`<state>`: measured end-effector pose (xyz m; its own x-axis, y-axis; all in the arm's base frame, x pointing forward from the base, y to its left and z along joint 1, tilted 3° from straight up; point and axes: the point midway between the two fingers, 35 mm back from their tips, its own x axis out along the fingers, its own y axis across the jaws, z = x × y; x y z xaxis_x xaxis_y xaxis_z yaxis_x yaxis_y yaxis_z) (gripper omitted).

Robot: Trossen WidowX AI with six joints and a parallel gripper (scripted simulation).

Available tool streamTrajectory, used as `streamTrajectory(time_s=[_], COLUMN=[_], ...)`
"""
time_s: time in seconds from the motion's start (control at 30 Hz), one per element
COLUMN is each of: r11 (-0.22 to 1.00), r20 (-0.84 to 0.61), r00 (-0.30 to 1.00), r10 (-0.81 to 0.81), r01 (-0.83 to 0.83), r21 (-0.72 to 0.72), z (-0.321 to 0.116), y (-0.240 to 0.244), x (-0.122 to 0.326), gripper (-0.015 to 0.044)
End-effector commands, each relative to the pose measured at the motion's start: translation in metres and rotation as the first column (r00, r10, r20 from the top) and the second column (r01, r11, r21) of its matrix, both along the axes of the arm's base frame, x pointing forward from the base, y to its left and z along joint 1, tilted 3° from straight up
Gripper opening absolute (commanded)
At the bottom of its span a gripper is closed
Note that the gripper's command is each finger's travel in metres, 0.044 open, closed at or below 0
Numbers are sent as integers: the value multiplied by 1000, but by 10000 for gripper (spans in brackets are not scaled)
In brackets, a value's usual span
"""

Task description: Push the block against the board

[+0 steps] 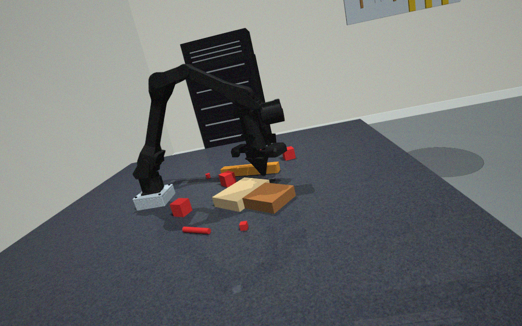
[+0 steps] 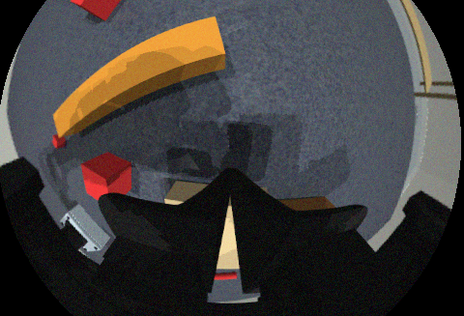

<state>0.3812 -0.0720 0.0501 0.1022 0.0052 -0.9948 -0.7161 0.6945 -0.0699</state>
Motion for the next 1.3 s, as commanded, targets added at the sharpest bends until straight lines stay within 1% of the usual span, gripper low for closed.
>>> streamTrajectory(time_s=[0.0, 1.27], r11=[1000, 1000], r20=[-26, -28], r00=[1000, 1000], r10=[8, 8], r01=[-8, -8], r21=[5, 2], z=[-23, -26], y=[1, -29], x=[-4, -32], gripper=[0, 0])
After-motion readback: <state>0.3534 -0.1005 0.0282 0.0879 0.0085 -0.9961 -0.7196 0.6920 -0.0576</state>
